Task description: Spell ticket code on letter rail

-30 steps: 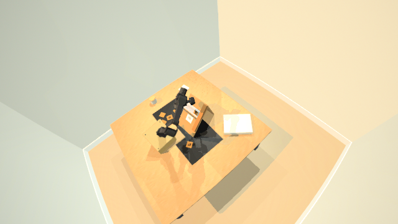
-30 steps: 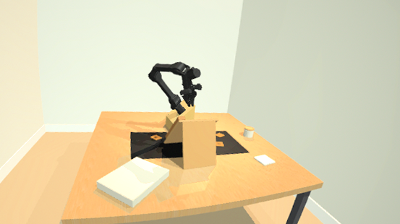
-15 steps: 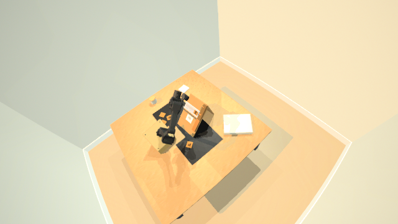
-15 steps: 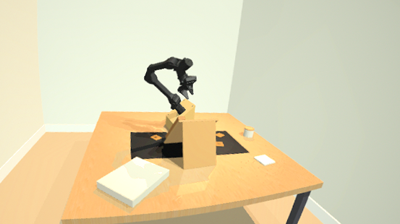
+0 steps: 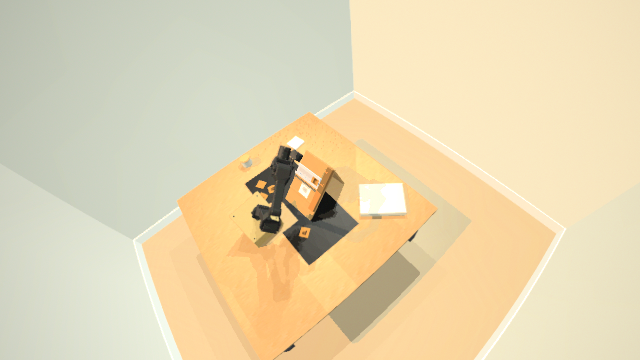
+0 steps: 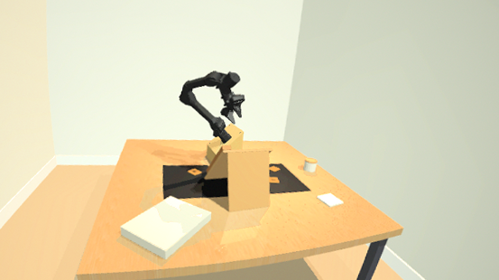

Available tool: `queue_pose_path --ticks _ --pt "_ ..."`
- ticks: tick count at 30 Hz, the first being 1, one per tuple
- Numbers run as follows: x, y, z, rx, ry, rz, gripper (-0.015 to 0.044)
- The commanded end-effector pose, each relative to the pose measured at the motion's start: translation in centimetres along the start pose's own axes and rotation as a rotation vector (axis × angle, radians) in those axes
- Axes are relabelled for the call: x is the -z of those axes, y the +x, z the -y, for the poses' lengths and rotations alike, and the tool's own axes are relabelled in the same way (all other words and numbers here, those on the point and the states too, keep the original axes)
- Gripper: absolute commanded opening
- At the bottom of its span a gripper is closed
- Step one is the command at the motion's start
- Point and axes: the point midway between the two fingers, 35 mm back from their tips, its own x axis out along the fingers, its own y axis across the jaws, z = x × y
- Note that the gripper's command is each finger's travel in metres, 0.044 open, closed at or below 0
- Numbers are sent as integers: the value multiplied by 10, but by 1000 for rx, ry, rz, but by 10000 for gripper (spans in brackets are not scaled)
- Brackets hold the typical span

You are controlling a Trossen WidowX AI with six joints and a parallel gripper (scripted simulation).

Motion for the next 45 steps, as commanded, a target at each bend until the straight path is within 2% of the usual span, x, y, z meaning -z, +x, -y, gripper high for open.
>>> queue_pose_path --ticks 1,2,7,28,38,45 --pt "-12 14 5 -30 100 -4 361" --pt "-20 24 7 -52 173 -12 340" --pt "-61 78 11 -149 535 -80 340" --pt "-143 208 -26 -234 1370 -344 340" --pt "-170 266 -66 -204 1697 -526 340" --pt "-181 300 -120 -163 1841 -689 340"
